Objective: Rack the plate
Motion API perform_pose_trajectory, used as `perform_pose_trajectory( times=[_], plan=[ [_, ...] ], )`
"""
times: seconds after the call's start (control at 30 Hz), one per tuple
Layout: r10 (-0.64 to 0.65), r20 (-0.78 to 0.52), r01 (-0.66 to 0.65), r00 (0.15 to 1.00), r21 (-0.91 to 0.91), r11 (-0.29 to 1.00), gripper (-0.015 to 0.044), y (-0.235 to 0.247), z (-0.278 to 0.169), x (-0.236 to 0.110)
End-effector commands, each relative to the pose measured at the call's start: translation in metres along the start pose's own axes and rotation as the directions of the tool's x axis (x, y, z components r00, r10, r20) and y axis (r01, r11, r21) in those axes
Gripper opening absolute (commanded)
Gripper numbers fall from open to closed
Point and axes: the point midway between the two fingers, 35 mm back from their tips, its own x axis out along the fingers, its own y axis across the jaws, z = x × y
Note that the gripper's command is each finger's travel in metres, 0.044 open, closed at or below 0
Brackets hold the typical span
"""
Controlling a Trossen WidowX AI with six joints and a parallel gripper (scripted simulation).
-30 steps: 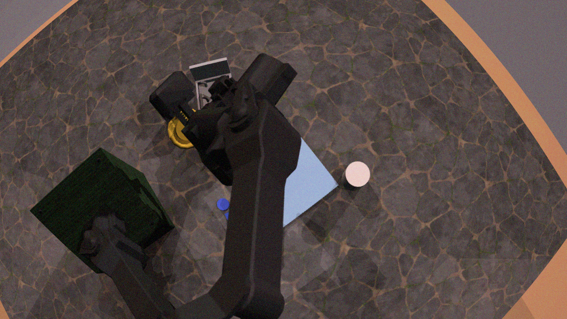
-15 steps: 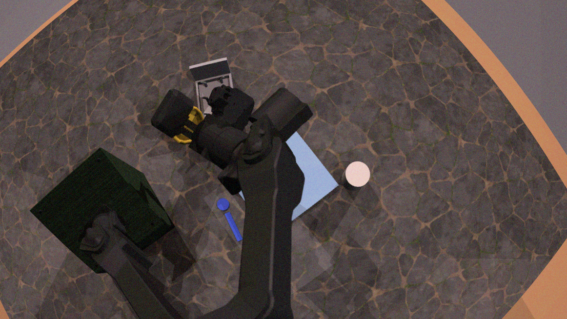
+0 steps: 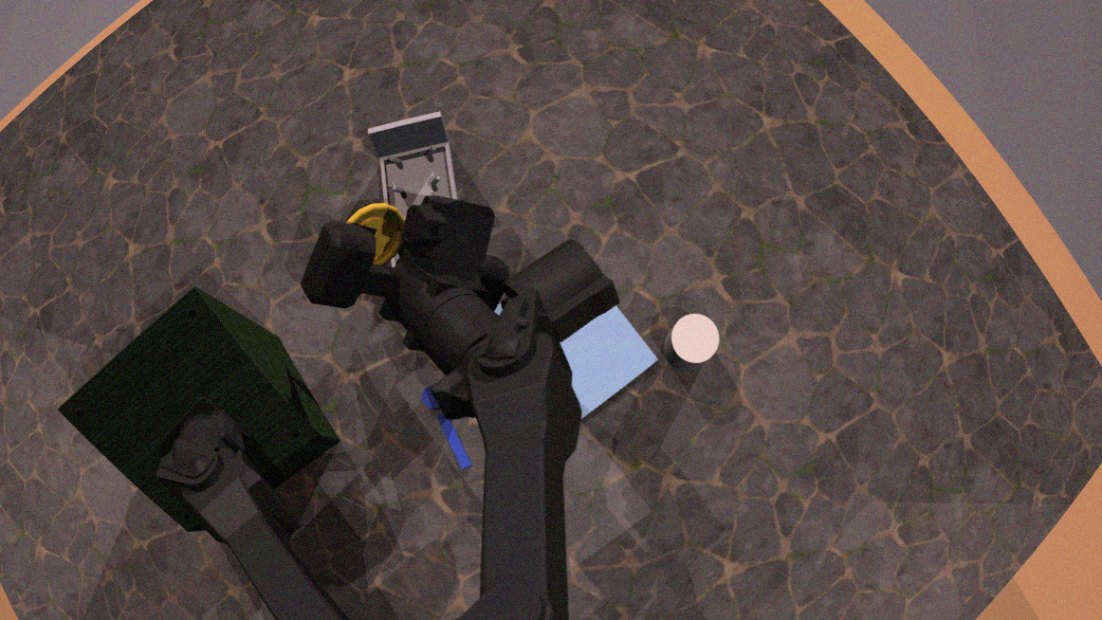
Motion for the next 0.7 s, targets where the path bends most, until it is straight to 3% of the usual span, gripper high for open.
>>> perform_pose_trajectory(
  times=[0.0,0.33,0.67],
  plan=[
    [0.018,0.064,-0.013,0.998,-0.075,0.997,0.0,-0.003,-0.001,0.0],
    [0.038,0.228,0.028,0.973,-0.28,0.96,0.0,-0.013,-0.003,-0.002],
    [0.031,0.388,0.162,0.921,-0.455,0.875,0.0,-0.023,-0.006,-0.008]
  ],
)
